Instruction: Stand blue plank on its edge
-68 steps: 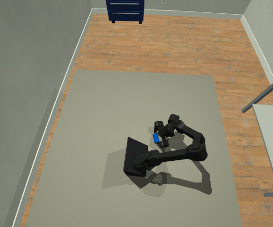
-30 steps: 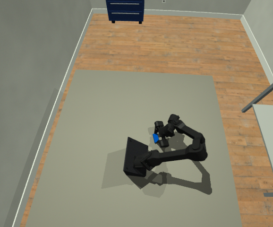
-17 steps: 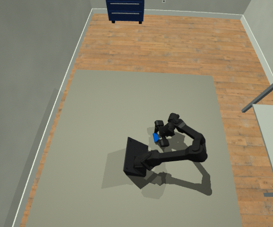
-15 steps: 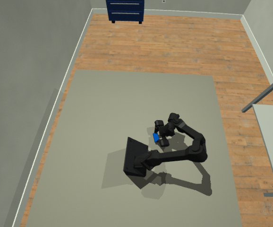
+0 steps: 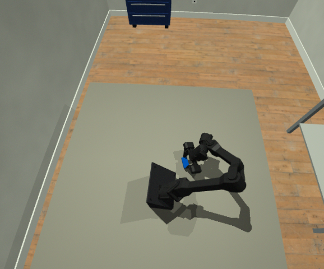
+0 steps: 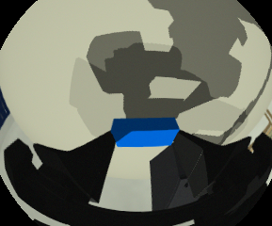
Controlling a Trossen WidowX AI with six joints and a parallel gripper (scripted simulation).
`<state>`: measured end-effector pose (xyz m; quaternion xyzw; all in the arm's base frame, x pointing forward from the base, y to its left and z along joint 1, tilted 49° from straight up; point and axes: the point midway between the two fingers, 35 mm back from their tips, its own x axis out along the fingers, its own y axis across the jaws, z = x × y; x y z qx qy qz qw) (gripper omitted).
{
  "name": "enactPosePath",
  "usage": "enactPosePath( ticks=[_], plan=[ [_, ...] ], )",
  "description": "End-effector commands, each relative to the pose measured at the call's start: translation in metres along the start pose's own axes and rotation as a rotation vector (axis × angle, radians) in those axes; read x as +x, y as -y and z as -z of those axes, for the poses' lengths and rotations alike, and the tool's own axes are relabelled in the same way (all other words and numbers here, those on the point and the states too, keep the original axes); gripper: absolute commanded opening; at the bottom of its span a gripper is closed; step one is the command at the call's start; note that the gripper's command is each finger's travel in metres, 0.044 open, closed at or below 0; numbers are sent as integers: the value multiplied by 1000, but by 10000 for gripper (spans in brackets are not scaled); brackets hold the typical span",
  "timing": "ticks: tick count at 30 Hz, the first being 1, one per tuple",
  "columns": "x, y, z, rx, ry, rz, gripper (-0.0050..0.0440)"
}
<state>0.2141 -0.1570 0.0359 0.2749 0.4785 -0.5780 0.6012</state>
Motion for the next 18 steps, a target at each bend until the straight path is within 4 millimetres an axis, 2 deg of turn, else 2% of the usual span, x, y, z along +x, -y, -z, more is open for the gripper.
enactPosePath(
  ticks=[1, 7, 15, 17, 18],
  plan=[
    [-3, -3, -2, -23, 9, 4, 290],
    [-3, -5, -2, -165, 9, 67, 290],
    [-2, -10, 0, -556, 9, 242, 290],
    [-2, -10, 0, -556, 9, 242, 290],
    [-1, -11, 1, -623, 9, 272, 290]
  ],
)
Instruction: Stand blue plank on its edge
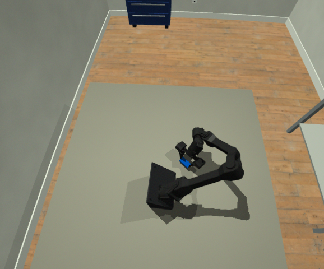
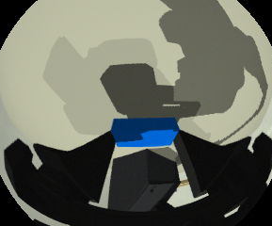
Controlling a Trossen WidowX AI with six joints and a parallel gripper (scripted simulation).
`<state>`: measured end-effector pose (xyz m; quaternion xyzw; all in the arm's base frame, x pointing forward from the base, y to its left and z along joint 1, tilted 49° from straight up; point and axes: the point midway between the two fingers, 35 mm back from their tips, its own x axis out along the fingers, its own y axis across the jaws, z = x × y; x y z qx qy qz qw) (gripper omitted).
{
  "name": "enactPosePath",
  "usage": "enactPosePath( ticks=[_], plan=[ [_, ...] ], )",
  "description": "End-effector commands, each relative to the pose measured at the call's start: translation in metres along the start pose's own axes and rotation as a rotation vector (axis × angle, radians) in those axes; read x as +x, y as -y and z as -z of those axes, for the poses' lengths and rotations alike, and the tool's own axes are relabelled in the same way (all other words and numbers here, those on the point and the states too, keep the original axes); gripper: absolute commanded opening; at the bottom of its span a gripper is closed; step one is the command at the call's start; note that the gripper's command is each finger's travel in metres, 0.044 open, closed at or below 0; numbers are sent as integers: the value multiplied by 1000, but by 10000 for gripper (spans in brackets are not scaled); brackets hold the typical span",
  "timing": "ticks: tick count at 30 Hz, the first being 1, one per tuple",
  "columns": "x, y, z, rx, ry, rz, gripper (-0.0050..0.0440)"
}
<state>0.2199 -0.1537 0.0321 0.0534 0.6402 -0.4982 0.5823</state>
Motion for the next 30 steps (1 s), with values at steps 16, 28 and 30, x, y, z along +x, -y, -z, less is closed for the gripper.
enactPosePath(
  ticks=[16, 28, 30],
  plan=[
    [3, -12, 8, -1081, 1, 487, 290],
    [2, -11, 11, -1545, 12, 696, 290],
    [2, -11, 12, -1570, 11, 707, 290]
  ],
)
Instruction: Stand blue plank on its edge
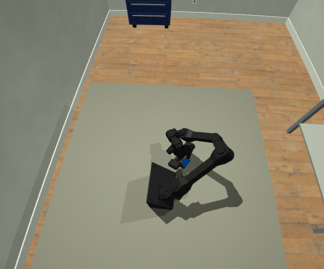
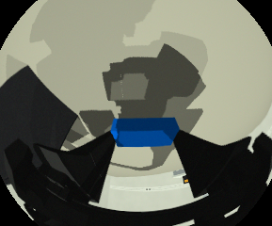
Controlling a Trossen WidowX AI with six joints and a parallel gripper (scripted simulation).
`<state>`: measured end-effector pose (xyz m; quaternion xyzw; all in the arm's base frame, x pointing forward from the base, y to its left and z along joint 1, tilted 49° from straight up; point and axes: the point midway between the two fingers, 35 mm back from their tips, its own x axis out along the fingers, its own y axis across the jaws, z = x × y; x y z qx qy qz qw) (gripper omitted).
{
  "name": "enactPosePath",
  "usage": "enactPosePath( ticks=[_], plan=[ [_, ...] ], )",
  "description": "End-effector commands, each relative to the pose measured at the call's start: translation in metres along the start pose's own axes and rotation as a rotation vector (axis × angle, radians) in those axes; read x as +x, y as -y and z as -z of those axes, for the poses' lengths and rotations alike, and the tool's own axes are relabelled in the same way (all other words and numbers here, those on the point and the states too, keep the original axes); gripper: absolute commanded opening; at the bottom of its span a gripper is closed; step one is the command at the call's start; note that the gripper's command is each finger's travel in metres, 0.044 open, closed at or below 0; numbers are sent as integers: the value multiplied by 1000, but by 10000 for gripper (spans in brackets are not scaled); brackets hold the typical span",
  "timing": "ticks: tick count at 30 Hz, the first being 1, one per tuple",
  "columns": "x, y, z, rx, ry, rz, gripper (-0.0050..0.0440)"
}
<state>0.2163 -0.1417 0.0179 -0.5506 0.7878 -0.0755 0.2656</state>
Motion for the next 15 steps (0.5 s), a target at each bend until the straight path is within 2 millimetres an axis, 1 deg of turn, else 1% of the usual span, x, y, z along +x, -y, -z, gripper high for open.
enactPosePath(
  ticks=[1, 15],
  plan=[
    [-3, 3, 2, -38, 21, 42, 290],
    [-2, 3, 2, -62, 23, 49, 290]
  ],
)
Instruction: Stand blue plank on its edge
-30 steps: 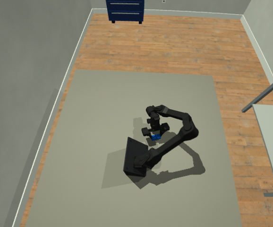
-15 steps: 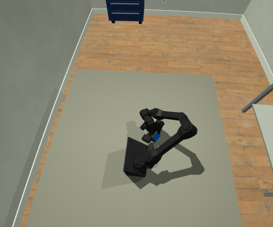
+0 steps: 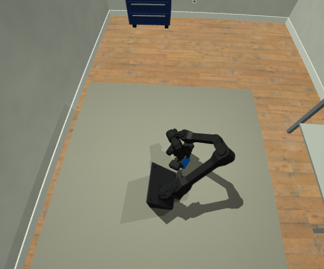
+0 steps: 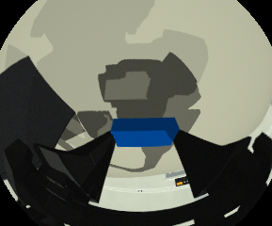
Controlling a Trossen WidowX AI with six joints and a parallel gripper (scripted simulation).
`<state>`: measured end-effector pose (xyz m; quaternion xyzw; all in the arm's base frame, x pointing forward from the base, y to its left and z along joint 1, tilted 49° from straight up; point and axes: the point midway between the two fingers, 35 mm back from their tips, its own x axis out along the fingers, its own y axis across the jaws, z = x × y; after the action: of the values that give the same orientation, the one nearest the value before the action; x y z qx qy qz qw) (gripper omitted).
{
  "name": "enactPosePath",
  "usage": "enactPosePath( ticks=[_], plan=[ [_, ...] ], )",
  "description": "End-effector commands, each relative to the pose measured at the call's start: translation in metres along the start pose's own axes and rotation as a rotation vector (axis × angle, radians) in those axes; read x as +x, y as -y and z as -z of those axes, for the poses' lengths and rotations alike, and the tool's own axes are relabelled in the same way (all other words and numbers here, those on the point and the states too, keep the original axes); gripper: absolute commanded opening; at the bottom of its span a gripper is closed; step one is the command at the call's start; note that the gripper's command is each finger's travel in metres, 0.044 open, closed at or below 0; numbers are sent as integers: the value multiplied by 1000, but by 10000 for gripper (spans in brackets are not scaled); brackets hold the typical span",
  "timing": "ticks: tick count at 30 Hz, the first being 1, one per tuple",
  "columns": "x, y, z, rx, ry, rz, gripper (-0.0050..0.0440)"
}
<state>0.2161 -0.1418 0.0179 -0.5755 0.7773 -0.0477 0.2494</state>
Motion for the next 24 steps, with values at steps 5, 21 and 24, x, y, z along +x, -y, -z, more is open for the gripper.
enactPosePath(
  ticks=[5, 21, 24],
  plan=[
    [-2, 2, 3, 12, 18, 3, 290],
    [0, 1, 9, 11, 232, 3, 290],
    [0, 1, 11, 10, 291, 3, 290]
  ],
)
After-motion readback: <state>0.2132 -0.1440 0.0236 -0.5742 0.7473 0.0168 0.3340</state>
